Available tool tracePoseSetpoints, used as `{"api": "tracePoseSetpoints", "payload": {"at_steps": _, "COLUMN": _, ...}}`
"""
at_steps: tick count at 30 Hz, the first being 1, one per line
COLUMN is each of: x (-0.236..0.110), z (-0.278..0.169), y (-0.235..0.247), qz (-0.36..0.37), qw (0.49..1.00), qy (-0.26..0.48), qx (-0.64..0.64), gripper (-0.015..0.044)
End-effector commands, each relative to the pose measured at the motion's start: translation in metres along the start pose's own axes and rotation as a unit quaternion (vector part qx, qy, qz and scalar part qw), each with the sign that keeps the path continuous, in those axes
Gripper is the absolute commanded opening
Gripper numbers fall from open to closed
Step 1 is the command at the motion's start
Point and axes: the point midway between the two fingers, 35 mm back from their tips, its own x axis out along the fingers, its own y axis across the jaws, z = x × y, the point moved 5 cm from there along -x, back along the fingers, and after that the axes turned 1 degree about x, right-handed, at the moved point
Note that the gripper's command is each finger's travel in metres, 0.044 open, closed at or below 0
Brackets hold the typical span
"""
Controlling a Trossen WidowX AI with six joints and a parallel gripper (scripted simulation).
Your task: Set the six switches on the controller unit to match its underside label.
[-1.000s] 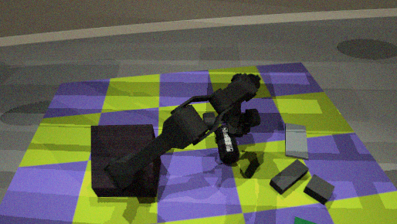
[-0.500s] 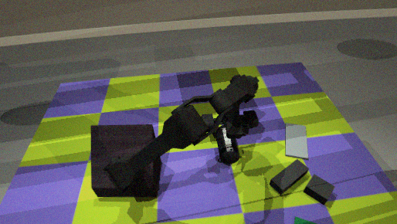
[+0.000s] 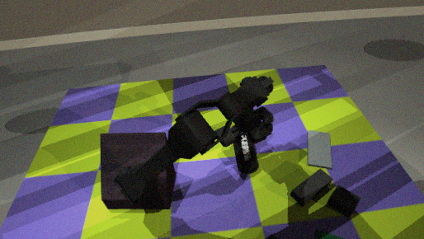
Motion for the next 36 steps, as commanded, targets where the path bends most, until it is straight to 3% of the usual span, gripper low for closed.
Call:
{"api": "tracePoseSetpoints", "payload": {"at_steps": 1, "x": -0.008, "z": 0.000, "y": -0.014, "qz": 0.024, "qw": 0.976, "qy": -0.025, "qx": -0.216, "gripper": 0.0072}}
{"api": "tracePoseSetpoints", "payload": {"at_steps": 4, "x": -0.013, "z": 0.000, "y": -0.021, "qz": 0.034, "qw": 0.943, "qy": -0.041, "qx": -0.327, "gripper": 0.0000}}
{"api": "tracePoseSetpoints", "payload": {"at_steps": 12, "x": -0.024, "z": -0.001, "y": -0.040, "qz": 0.043, "qw": 0.813, "qy": -0.090, "qx": -0.574, "gripper": 0.0000}}
{"api": "tracePoseSetpoints", "payload": {"at_steps": 36, "x": -0.024, "z": -0.001, "y": -0.040, "qz": 0.043, "qw": 0.809, "qy": -0.091, "qx": -0.579, "gripper": 0.0000}}
